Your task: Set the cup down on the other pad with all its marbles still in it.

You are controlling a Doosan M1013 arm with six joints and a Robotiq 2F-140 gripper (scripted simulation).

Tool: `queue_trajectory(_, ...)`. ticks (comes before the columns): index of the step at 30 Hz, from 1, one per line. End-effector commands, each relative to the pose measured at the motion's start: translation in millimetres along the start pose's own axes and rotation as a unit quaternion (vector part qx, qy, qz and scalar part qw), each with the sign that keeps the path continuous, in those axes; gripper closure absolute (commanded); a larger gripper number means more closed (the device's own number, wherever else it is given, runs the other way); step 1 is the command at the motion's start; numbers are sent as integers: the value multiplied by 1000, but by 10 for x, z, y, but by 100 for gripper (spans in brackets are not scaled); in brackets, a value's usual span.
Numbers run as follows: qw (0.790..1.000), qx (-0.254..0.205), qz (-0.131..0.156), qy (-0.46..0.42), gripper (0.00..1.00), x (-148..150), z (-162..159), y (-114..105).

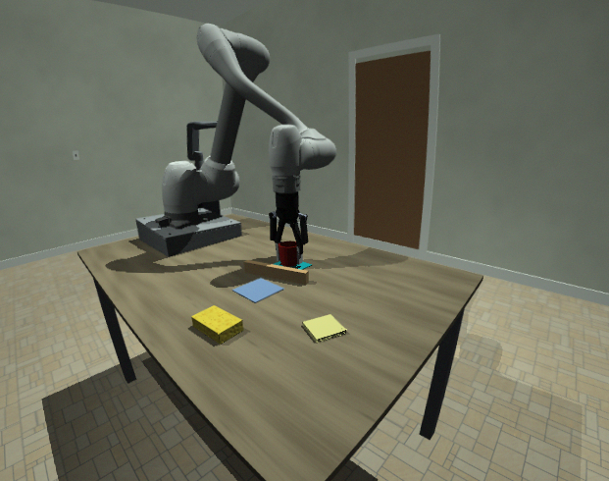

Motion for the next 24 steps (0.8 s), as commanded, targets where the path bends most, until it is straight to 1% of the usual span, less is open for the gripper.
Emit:
queue_trajectory(1, 1000, 0, 0, 0, 51, 0, 1, 7)
queue_trajectory(21, 1000, 0, 0, 0, 51, 0, 6, 58)
queue_trajectory(22, 1000, 0, 0, 0, 41, 0, 6, 58)
queue_trajectory(24, 1000, 0, 0, 0, 41, 0, 6, 58)
Point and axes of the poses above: the point where the finger pads meet when closed, its own y axis out along the fingers, its own x axis across the jaws, z = x × y, the point moved 5 cm from there along -y, back along the fingers, and after that the axes turned 6 degrees about y, right-handed, at the moved point
